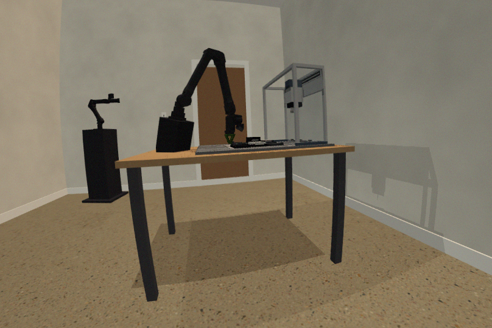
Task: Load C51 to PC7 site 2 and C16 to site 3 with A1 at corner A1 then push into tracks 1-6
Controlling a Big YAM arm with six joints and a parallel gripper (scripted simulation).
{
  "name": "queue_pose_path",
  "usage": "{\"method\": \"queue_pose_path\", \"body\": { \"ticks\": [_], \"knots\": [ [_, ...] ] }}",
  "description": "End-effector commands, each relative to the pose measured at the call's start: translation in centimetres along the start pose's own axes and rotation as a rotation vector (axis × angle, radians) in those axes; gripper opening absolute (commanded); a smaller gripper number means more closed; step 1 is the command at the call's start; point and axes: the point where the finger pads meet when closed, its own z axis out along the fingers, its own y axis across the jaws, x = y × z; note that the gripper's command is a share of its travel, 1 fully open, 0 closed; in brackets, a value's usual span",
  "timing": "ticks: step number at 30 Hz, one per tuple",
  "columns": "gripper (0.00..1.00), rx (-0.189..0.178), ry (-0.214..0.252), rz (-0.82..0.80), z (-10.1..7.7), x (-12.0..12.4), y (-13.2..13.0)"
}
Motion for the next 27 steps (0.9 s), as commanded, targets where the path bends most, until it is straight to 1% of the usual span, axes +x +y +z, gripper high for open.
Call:
{"method": "queue_pose_path", "body": {
  "ticks": [1, 4, 7, 20, 22, 23, 25, 27],
  "knots": [
    [0.80, -0.013, -0.055, 0.012, -0.2, -3.9, 0.6],
    [0.80, -0.015, -0.061, 0.013, -0.2, -4.1, 0.6],
    [0.80, -0.013, -0.054, 0.011, -0.2, -4.1, 0.6],
    [0.80, -0.014, -0.056, 0.009, -0.2, -4.6, 0.5],
    [0.80, -0.016, -0.062, 0.002, -0.2, -4.8, 0.3],
    [0.80, -0.009, -0.045, 0.006, -0.3, -4.5, 0.4],
    [0.80, -0.013, -0.059, 0.009, -0.3, -5.1, 0.5],
    [0.80, -0.012, -0.053, 0.007, -0.3, -5.2, 0.4]
  ]
}}
